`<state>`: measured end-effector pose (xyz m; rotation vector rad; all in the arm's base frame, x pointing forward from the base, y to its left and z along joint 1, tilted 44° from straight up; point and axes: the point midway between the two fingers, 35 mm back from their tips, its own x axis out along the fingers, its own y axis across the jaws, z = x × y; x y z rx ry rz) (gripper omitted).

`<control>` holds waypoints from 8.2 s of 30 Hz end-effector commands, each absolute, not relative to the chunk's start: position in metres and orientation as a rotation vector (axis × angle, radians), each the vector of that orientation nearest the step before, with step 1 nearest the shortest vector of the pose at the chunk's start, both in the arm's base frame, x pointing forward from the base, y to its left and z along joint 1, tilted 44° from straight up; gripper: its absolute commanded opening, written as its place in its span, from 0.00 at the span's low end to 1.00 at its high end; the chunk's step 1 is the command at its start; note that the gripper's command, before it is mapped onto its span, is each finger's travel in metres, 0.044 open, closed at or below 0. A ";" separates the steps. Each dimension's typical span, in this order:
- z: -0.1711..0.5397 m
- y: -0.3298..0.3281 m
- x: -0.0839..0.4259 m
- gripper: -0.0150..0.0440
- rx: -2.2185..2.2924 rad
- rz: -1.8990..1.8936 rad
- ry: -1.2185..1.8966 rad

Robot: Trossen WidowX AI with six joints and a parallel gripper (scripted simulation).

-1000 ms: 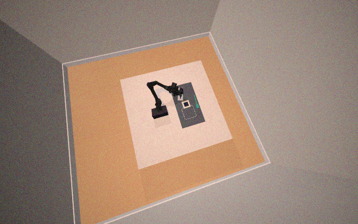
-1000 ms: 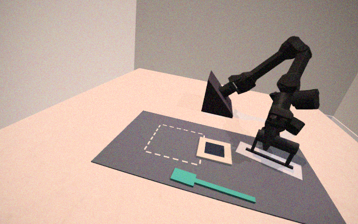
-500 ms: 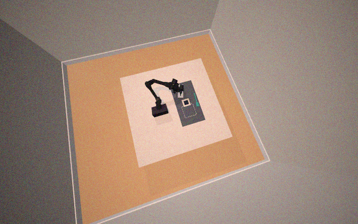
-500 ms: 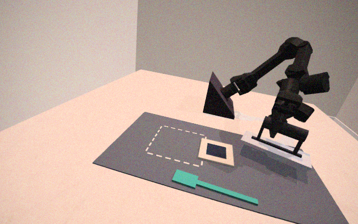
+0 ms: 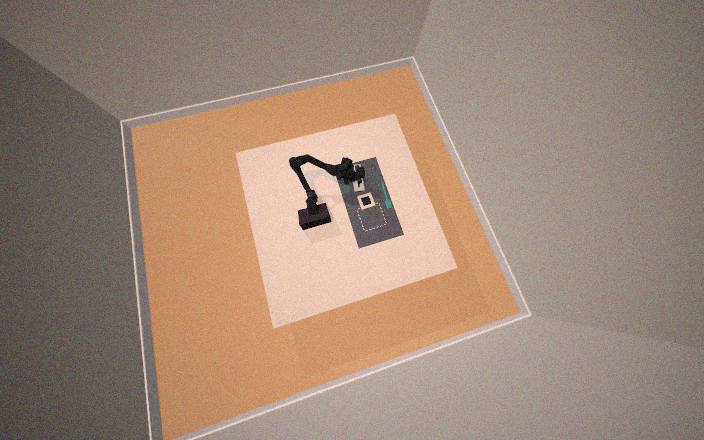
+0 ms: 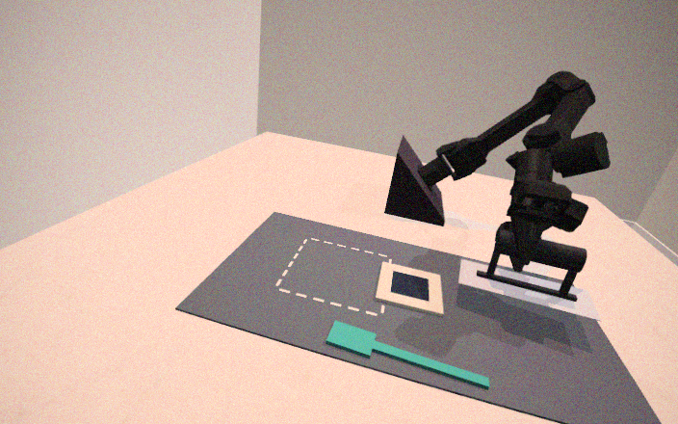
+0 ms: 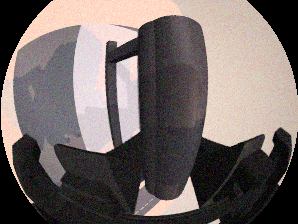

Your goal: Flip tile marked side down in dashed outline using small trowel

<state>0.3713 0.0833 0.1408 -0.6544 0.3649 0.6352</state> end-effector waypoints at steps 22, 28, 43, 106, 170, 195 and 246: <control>0.120 0.088 0.386 0.25 -0.679 0.685 0.203; 0.113 0.095 0.385 0.25 -0.678 0.685 0.202; 0.100 0.098 0.385 0.25 -0.678 0.685 0.202; 0.085 0.006 0.388 0.25 -0.784 0.673 0.240; 0.039 -0.034 0.396 0.25 -0.787 0.673 0.241; 0.111 -0.014 0.387 0.25 -0.785 0.673 0.241; 0.107 -0.004 0.388 0.25 -0.745 0.703 0.269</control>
